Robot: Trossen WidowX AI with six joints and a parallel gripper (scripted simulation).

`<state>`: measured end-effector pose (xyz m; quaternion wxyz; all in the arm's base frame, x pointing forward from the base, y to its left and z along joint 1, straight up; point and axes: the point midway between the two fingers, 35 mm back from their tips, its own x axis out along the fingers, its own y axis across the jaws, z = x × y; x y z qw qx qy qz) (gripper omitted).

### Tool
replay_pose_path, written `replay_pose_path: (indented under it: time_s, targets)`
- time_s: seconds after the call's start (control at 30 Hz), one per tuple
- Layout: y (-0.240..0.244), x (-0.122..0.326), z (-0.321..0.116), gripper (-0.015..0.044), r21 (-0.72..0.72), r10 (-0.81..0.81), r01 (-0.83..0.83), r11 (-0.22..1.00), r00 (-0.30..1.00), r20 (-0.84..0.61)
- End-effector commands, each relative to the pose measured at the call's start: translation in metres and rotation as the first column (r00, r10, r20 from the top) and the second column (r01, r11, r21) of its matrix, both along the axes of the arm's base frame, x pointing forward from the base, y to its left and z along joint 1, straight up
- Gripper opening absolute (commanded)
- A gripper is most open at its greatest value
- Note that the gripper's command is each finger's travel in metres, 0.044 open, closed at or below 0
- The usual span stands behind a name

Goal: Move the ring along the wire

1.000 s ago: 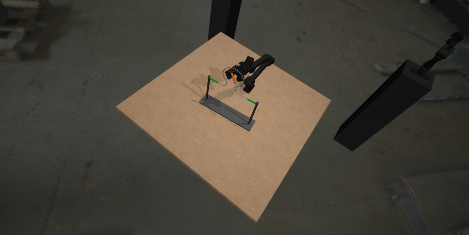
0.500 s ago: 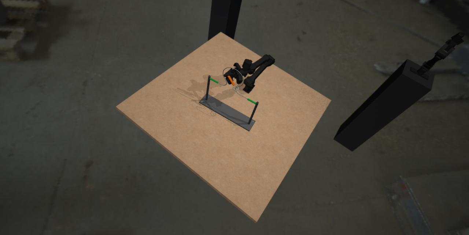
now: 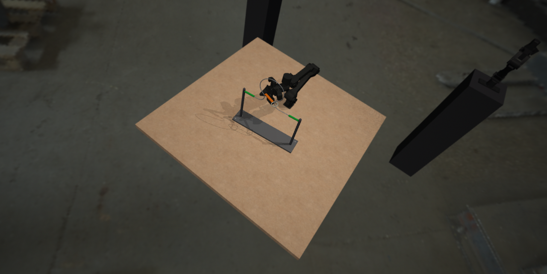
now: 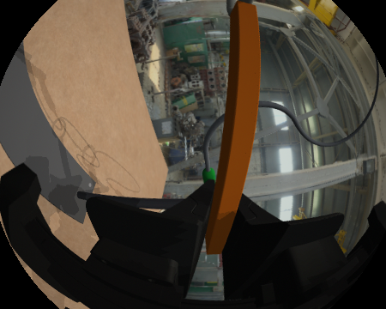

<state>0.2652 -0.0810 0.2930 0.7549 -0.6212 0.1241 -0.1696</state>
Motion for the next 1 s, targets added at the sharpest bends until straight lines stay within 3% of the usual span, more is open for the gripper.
replay_pose_path:
  time_s: [0.0,0.47,0.97]
  targets:
    - [0.004,-0.001,-0.015,-0.015,0.108,0.0,0.0,0.994,1.0,-0.009]
    - [0.029,-0.003,-0.059,-0.015,0.443,0.016,0.007,0.896,0.999,-0.049]
    - [0.068,0.002,-0.097,-0.015,0.741,0.09,-0.056,0.669,0.996,-0.007]
